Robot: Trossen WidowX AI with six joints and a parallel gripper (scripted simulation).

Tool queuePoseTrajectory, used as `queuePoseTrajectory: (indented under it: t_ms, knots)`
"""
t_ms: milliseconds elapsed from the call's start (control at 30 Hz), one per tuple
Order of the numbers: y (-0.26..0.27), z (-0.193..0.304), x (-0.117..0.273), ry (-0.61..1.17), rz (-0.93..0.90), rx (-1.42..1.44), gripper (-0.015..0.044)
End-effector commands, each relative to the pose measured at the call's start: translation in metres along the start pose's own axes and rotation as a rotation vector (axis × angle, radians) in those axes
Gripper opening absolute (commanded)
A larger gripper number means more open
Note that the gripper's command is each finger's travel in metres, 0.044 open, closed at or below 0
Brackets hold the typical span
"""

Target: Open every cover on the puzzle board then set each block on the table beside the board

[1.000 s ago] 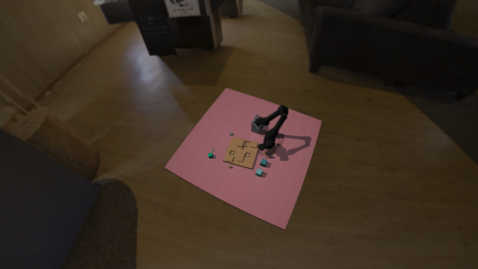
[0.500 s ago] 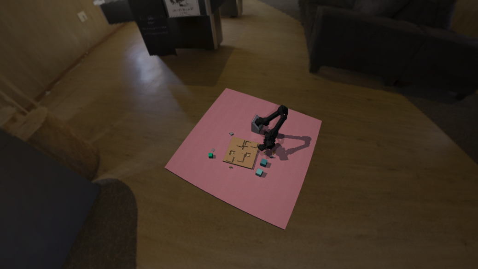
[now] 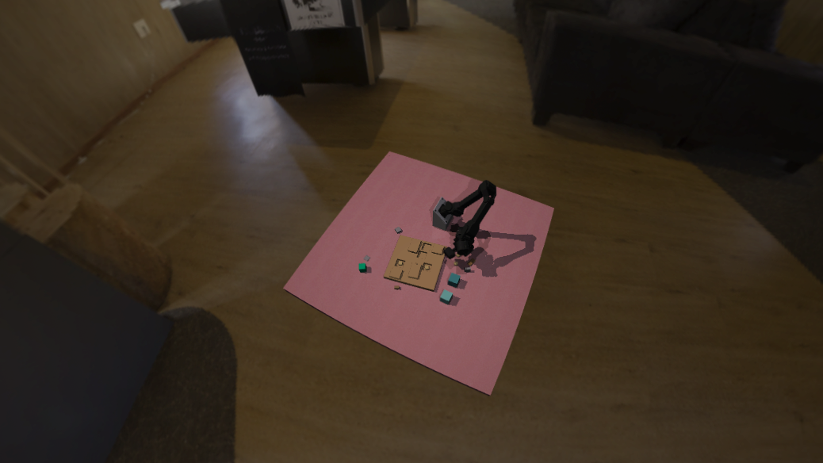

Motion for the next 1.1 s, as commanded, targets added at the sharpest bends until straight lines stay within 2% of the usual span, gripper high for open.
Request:
queuePoseTrajectory:
  t_ms: [0,600,1067]
  knots:
    - [-0.001,-0.001,0.010,-0.001,0.000,0.006,0.0440]
    - [0.003,0.001,0.061,-0.002,-0.003,0.000,0.0440]
    - [-0.050,-0.014,0.070,0.010,0.017,-0.420,0.0072]
Point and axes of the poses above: the point midway between the two fingers, 35 mm back from their tips, its own x axis back along the fingers, its own y axis across the jaws, z = x × y, the point moved 1 cm from there along x, back along the fingers, and after that the axes turned 7 degrees about -x, right-handed, at the moved point
